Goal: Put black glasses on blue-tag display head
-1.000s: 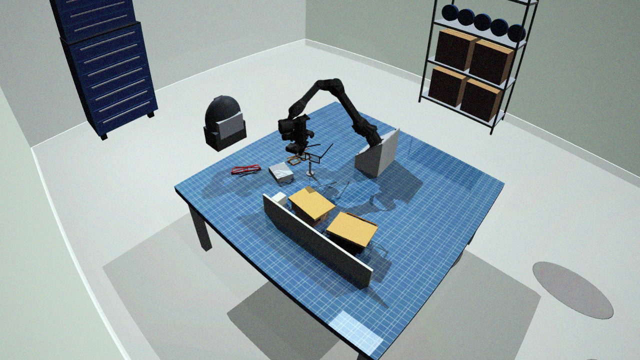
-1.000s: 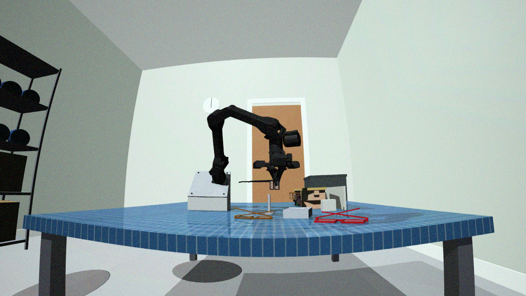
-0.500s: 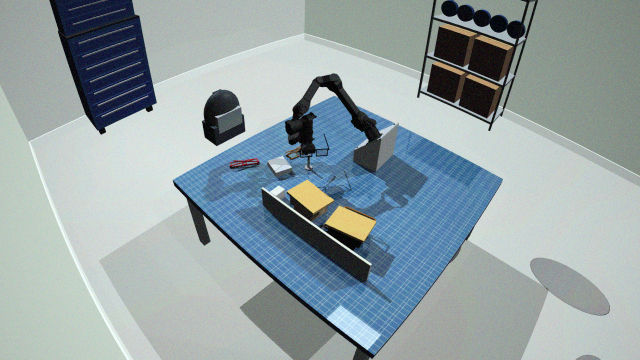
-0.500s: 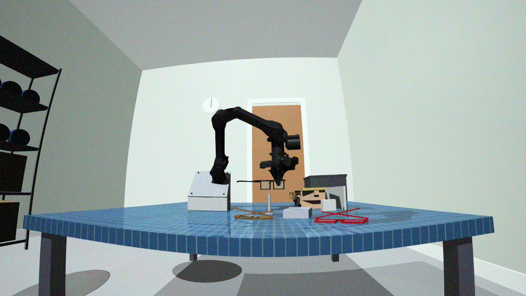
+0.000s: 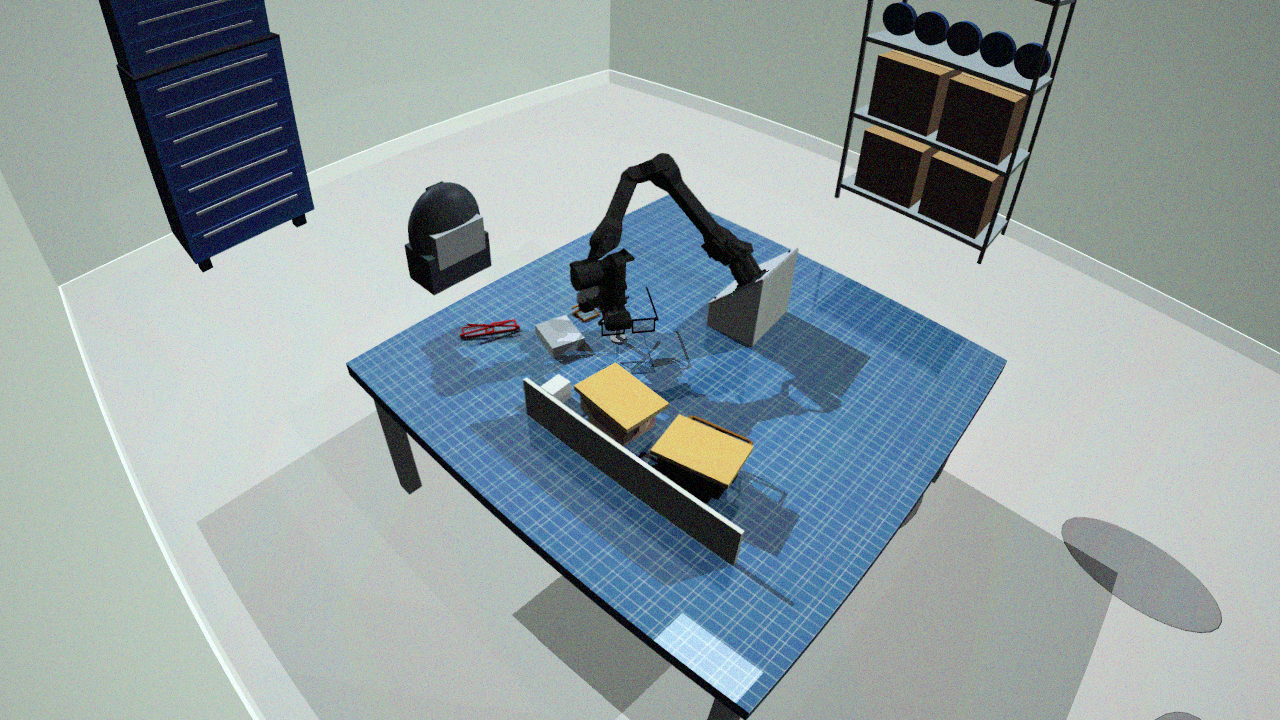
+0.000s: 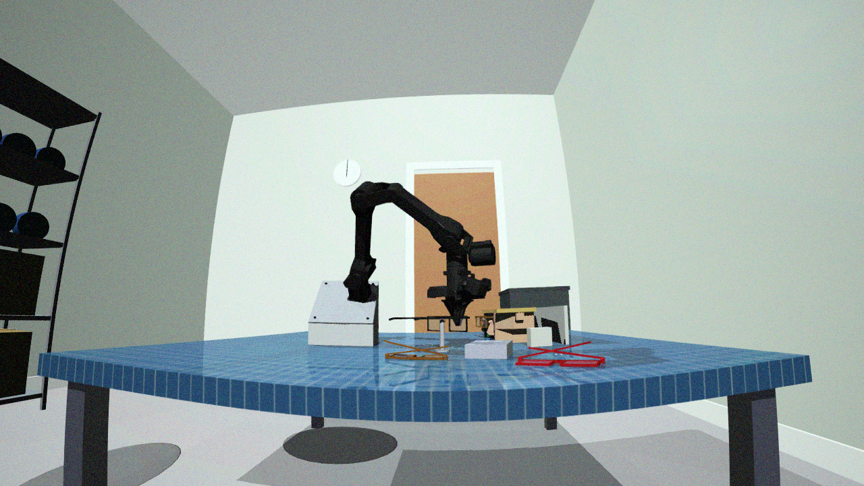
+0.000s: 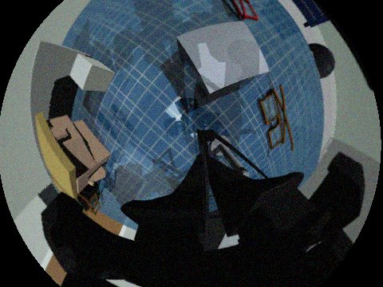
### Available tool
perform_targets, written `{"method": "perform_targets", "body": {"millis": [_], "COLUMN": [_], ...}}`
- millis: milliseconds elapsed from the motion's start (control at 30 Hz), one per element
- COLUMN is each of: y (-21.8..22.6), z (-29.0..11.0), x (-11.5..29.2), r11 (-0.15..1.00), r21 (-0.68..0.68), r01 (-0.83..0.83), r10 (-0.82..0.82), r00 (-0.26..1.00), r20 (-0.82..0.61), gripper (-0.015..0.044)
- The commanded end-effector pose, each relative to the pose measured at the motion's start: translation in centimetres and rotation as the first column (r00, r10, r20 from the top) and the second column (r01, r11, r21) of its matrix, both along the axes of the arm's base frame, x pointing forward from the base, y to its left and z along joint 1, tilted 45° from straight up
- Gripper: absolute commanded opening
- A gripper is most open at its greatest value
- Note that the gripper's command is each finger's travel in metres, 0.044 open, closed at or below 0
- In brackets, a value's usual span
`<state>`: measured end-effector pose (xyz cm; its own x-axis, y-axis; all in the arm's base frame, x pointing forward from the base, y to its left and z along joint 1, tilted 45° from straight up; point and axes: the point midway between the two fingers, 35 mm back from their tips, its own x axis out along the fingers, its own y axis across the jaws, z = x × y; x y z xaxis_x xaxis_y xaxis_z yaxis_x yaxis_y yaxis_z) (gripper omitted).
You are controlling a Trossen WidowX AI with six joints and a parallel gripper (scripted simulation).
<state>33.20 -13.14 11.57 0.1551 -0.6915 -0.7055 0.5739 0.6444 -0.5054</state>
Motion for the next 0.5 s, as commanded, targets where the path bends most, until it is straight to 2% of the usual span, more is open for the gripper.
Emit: {"method": "perform_targets", "body": {"millis": [0, 467], "y": [-0.33, 0.38], "z": [-0.50, -1.25], "x": [0.03, -0.20], "r11": [1.000, 1.000], "r21": [0.001, 0.001], "r01": [-0.006, -0.006], "r10": [0.006, 0.006], "r00": [1.000, 1.000], "r20": [-0.005, -0.006], "gripper": [0.0000, 0.0000]}}
